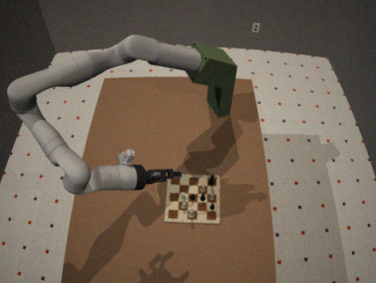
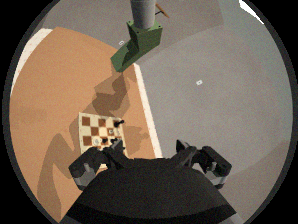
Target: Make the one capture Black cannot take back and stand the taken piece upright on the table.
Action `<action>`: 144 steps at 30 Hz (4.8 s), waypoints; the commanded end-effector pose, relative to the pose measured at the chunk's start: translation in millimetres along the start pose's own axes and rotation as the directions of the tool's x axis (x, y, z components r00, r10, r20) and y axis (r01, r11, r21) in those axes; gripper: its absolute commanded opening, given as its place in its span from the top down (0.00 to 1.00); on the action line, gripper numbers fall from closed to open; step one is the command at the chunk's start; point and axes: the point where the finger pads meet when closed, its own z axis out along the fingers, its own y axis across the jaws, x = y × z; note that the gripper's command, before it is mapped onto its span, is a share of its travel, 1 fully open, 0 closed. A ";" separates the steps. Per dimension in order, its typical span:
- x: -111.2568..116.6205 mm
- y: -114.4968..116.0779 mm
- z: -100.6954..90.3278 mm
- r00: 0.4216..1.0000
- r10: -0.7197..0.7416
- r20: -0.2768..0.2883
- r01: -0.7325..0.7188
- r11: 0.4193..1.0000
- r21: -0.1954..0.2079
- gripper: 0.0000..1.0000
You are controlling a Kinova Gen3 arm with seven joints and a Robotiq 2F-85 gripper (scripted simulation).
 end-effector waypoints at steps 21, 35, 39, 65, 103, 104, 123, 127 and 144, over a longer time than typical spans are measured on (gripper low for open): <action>-13.6 -21.7 7.2 0.985 0.164 0.053 -0.164 0.986 -0.015 0.00; -23.9 -40.6 13.0 0.954 0.287 0.091 -0.286 0.958 -0.031 0.00; -23.9 -40.6 13.0 0.954 0.287 0.091 -0.286 0.958 -0.031 0.00; -40.8 -80.6 21.4 0.849 0.503 0.159 -0.499 0.864 -0.072 0.00; -52.2 -121.3 26.2 0.710 0.671 0.215 -0.662 0.740 -0.121 0.00; -52.2 -121.3 26.2 0.710 0.671 0.215 -0.662 0.740 -0.121 0.00; -55.6 -141.1 28.5 0.635 0.735 0.237 -0.725 0.673 -0.145 0.00; -56.7 -150.6 29.9 0.598 0.763 0.246 -0.752 0.640 -0.156 0.00; -58.5 -169.0 31.1 0.524 0.810 0.263 -0.798 0.575 -0.180 0.00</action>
